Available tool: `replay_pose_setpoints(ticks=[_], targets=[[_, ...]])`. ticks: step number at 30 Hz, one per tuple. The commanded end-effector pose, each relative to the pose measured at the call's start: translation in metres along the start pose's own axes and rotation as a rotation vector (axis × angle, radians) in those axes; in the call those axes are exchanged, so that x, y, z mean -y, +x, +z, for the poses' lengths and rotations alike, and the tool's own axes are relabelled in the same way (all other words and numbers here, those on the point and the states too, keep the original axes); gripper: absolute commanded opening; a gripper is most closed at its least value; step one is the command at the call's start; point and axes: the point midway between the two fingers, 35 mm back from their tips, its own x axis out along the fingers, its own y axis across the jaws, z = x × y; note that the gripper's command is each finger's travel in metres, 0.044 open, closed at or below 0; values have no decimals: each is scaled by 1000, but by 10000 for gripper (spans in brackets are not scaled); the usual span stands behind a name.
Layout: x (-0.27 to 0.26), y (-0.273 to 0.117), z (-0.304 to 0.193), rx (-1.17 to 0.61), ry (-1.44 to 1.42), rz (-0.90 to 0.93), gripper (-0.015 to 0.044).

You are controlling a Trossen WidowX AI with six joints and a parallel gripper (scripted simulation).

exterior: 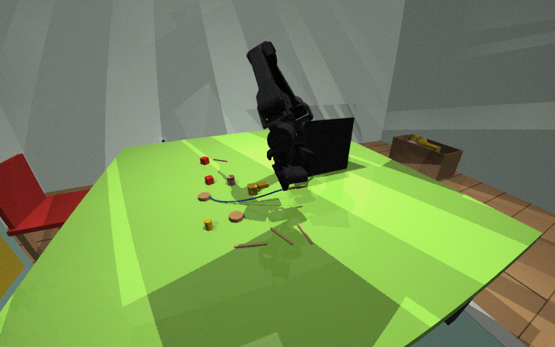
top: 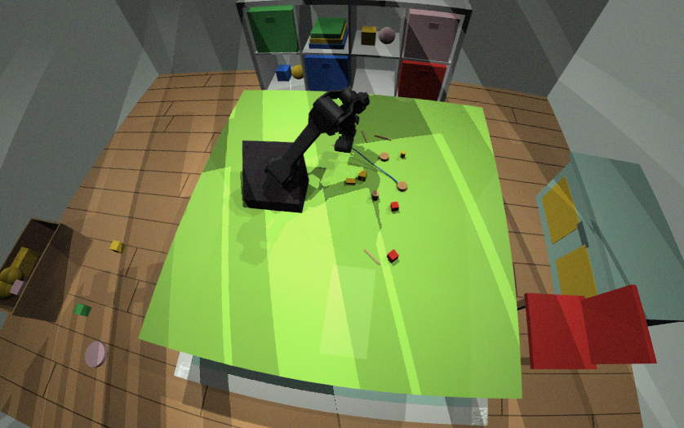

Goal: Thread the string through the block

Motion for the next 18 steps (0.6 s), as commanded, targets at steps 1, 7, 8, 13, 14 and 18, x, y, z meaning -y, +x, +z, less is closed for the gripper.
replay_pose_setpoints(ticks=[1, 7, 8, 13, 14, 18], targets=[[0, 0, 0, 0, 0, 0, 0], [1, 0, -3, 0, 128, -1, 0], [2, 0, -4, 0, 165, -1, 0], [3, -1, -9, 0, 348, -2, 0], [4, -1, -10, 0, 385, -2, 0], [5, -1, -13, 0, 531, -3, 0]])
